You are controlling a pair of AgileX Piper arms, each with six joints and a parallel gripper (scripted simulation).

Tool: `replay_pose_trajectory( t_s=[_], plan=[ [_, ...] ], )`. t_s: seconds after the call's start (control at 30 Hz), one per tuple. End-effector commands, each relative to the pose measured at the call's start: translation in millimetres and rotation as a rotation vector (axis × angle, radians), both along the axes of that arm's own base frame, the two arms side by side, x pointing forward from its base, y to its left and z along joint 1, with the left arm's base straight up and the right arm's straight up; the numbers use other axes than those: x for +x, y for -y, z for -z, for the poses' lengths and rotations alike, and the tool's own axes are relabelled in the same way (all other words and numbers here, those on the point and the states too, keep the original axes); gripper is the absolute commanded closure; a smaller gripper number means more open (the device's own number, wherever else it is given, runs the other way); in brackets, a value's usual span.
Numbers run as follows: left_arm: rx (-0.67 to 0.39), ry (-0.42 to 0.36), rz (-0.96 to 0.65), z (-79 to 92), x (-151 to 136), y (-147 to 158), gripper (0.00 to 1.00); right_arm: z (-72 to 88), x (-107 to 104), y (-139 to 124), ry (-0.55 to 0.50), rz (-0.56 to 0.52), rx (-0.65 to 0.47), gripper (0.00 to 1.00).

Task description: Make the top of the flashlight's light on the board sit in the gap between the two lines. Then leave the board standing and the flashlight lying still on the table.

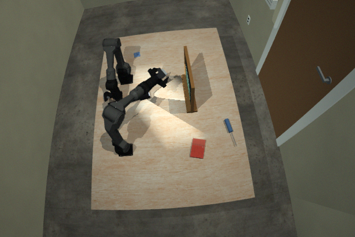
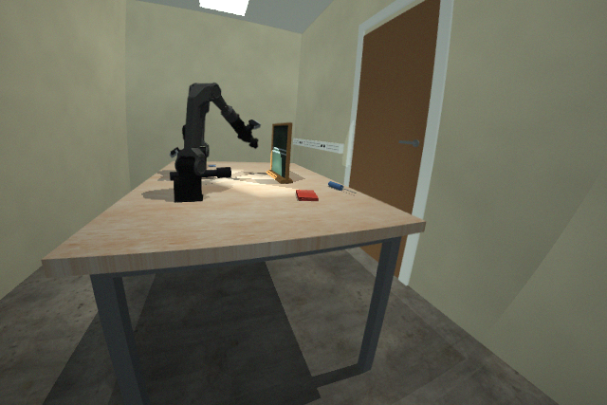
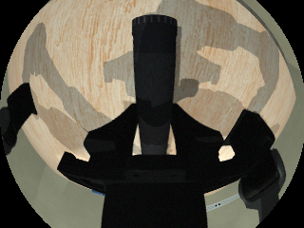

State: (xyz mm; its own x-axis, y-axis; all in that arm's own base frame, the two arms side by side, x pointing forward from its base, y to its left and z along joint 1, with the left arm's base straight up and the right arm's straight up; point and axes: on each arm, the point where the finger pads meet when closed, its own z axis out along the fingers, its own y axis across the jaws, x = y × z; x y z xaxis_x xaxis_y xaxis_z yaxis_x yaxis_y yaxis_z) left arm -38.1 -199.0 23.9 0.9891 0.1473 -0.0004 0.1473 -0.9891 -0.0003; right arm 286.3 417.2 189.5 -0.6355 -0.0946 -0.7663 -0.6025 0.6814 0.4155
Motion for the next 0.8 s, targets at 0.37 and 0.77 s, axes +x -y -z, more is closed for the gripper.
replay_pose_trajectory(
  t_s=[0.37,0.77],
  plan=[
    [-0.002,0.0,0.0,-0.3,0.0,0.4,0.63,5.7,-8.8,-0.9,-0.056,-0.008,-0.012,0.0],
    [-0.002,0.0,0.0,-0.3,0.0,0.4,0.63,8.4,-24.0,-4.6,-0.13,-0.03,-0.026,0.0]
  ],
)
